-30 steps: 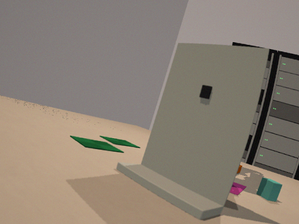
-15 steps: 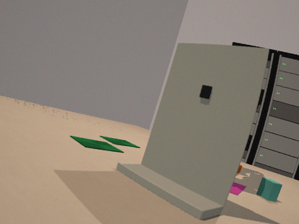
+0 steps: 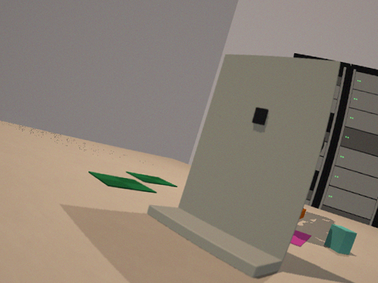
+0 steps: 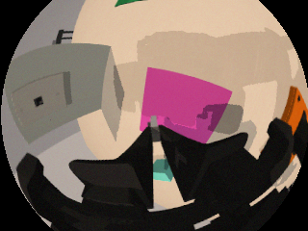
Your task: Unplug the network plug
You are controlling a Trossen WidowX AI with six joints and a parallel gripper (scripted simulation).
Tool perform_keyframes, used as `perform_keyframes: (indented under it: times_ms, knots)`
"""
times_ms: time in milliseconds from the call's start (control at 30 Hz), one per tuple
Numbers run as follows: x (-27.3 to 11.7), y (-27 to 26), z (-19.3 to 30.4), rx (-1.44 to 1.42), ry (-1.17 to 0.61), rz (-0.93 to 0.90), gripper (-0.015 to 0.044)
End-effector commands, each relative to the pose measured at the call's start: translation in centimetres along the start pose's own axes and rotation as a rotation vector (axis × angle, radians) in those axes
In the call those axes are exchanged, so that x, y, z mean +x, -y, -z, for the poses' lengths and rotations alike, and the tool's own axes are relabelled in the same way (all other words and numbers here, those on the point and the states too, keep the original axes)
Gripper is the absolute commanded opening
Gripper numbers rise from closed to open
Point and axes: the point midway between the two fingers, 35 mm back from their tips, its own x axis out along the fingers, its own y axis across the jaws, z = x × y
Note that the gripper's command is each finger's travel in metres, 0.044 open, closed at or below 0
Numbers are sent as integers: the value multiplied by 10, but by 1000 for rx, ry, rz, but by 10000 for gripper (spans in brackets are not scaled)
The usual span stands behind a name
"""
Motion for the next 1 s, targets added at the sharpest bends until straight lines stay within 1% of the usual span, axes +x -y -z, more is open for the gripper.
perform_keyframes:
  times_ms: [0,433,967]
  knots:
    - [5,7,1,2,-4,10,0]
    - [18,19,1,2,-4,11,0]
    - [23,18,-1,2,-4,11,0]
